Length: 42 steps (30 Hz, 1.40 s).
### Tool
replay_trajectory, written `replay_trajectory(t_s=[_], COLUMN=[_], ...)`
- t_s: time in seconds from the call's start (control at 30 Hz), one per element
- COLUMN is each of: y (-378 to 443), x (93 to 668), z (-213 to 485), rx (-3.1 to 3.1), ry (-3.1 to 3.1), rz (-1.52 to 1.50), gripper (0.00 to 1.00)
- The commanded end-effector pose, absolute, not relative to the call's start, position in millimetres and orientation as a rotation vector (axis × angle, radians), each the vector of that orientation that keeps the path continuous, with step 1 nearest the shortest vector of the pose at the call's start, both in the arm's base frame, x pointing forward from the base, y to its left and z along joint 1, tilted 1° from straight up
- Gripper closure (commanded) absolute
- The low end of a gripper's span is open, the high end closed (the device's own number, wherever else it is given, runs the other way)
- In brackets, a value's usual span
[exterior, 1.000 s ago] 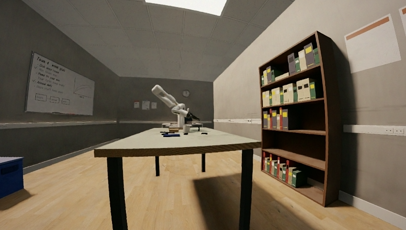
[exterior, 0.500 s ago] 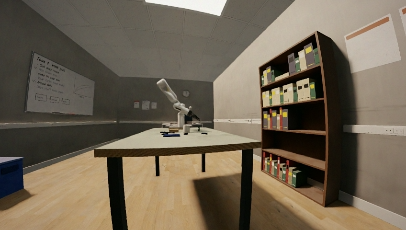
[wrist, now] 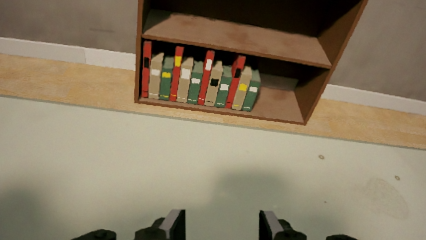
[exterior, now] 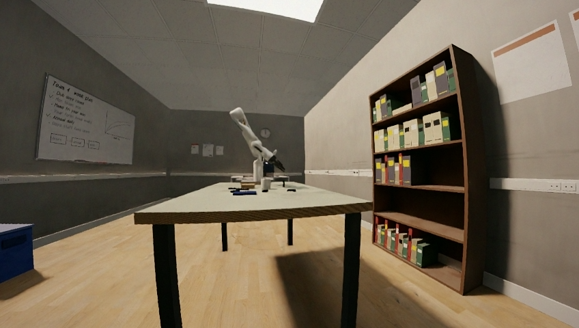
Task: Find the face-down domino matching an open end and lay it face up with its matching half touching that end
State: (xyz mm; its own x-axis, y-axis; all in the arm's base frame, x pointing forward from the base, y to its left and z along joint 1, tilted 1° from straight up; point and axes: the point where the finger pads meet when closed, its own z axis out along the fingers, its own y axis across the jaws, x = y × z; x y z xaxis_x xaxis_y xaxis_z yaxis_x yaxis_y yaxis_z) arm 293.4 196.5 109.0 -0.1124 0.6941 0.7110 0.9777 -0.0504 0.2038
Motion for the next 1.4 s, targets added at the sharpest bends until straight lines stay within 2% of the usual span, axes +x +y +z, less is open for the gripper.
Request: replay_trajectory(t_s=[0.0,1.37], y=[197.9,204.0], x=[292.5,292.5], z=[109.1,107.8], rx=[-1.762,-1.720], ry=[-1.887,-2.297], rz=[-0.935,-0.607], gripper=[0.51,0.51])
